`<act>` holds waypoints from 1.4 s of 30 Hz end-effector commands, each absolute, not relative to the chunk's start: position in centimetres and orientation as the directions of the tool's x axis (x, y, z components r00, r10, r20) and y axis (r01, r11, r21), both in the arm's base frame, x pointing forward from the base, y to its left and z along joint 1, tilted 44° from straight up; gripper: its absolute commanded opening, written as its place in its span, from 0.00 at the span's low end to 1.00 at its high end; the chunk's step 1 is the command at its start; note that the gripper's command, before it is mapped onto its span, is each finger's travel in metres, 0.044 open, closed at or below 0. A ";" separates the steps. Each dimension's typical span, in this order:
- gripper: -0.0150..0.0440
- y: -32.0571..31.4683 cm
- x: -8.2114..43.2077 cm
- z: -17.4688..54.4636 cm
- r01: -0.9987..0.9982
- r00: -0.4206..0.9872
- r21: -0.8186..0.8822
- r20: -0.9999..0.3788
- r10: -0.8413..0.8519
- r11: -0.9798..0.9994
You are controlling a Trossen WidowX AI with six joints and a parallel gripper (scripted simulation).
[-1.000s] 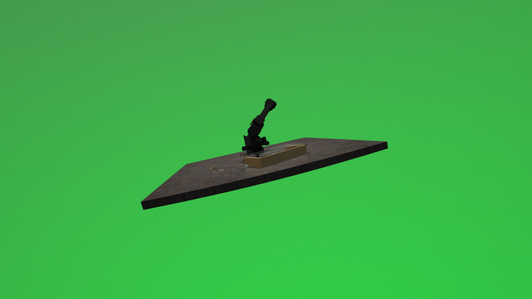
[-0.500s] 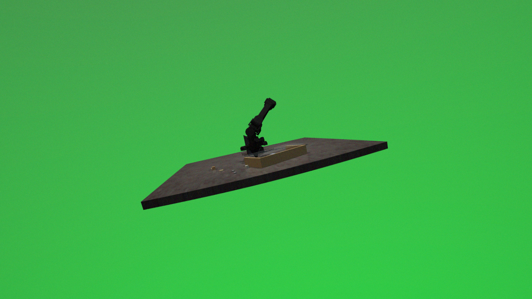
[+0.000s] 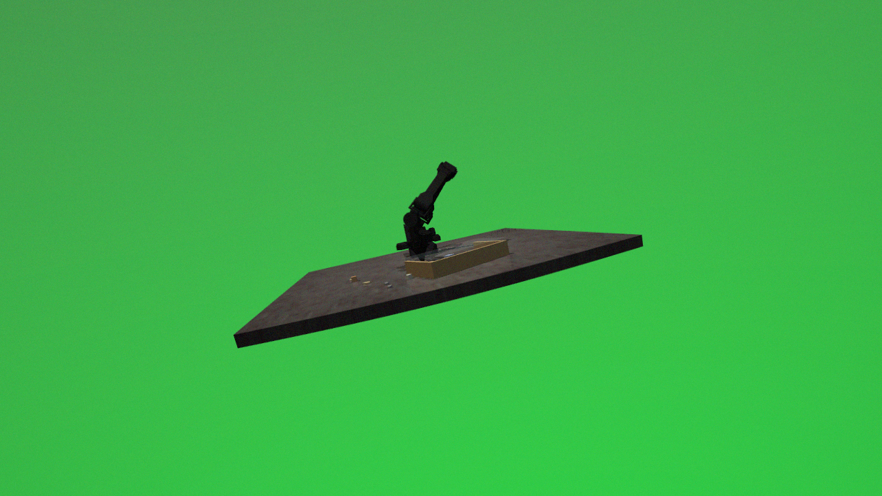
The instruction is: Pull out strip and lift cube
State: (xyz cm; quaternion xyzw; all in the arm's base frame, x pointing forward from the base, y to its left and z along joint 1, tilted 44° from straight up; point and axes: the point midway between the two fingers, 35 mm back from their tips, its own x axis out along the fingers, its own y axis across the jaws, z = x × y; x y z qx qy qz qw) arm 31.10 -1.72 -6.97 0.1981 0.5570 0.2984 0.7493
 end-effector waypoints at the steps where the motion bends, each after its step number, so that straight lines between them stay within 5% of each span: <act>1: 0.25 -1.3 29.7 -7.5 -0.221 0.179 0.633 -0.721 0.669 0.742; 42: 0.25 -1.7 24.2 -9.3 -0.220 0.177 0.633 -0.722 0.669 0.742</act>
